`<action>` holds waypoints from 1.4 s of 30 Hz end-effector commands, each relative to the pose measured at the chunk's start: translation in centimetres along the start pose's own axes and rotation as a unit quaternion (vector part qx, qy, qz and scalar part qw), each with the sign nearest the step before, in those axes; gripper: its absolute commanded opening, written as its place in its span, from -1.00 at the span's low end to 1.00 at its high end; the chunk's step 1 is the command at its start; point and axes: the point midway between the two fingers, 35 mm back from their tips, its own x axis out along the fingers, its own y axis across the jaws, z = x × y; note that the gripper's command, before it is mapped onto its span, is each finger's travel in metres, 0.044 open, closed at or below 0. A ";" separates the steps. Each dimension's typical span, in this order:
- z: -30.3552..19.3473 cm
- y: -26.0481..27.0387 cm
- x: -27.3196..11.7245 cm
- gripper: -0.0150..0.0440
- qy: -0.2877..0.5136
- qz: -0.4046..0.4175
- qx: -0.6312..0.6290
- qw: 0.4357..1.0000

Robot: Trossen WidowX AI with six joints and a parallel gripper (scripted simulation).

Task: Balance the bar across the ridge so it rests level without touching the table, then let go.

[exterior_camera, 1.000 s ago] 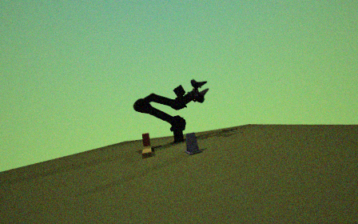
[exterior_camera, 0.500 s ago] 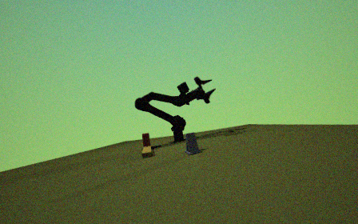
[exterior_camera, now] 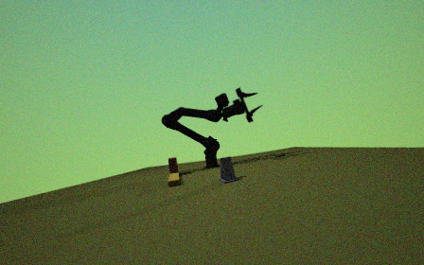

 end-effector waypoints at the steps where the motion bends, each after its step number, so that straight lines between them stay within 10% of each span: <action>1: 1.0 -0.1 0.7 0.58 -0.019 -0.013 -0.044 0.999; 42: 16.7 -1.4 2.2 0.58 -0.202 -0.269 -0.420 0.843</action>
